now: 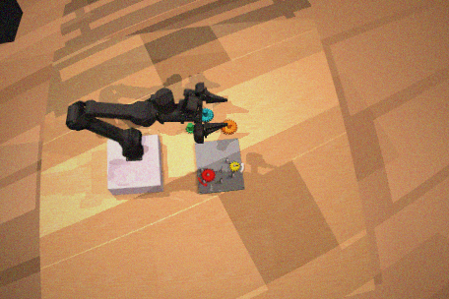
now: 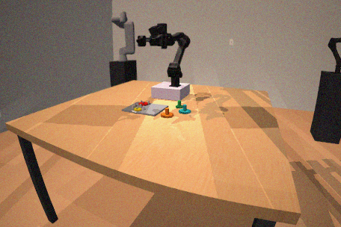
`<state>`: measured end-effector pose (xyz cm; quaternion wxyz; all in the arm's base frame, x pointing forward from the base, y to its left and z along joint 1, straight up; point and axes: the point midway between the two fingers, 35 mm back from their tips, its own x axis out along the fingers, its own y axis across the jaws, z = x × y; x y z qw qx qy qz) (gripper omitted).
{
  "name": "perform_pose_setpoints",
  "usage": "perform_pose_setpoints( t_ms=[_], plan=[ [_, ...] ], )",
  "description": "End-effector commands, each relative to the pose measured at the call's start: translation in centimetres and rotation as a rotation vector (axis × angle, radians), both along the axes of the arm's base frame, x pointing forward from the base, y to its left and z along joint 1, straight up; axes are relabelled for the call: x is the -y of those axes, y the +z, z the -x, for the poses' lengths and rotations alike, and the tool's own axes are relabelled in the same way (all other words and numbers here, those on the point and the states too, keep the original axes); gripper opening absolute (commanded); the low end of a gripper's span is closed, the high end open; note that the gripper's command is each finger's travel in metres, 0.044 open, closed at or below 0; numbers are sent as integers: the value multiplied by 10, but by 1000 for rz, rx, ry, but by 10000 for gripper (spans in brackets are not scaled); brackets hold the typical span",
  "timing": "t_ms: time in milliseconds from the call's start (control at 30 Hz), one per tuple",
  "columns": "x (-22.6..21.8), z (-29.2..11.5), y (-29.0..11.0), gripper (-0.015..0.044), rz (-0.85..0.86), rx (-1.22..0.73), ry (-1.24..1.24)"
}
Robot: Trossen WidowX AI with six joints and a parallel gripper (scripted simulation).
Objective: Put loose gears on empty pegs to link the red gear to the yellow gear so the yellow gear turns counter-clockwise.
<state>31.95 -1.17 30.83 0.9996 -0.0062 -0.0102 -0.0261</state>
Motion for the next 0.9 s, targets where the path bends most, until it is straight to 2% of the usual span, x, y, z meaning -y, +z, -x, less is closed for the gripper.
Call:
perform_pose_setpoints(
  t_ms=[0,200,367,533,700,767,867],
  plan=[
    [-1,-2,-2,426,-7,-11,5],
    [-54,-35,-69,440,-217,-376,117],
    [-107,-38,-136,440,-354,-737,135],
    [-155,-15,-199,440,-419,-1100,55],
    [-194,31,-257,440,-388,-1452,-152],
    [-202,46,-269,440,-361,-1530,-226],
    [-198,43,-271,440,-357,-1539,-236]
  ],
)
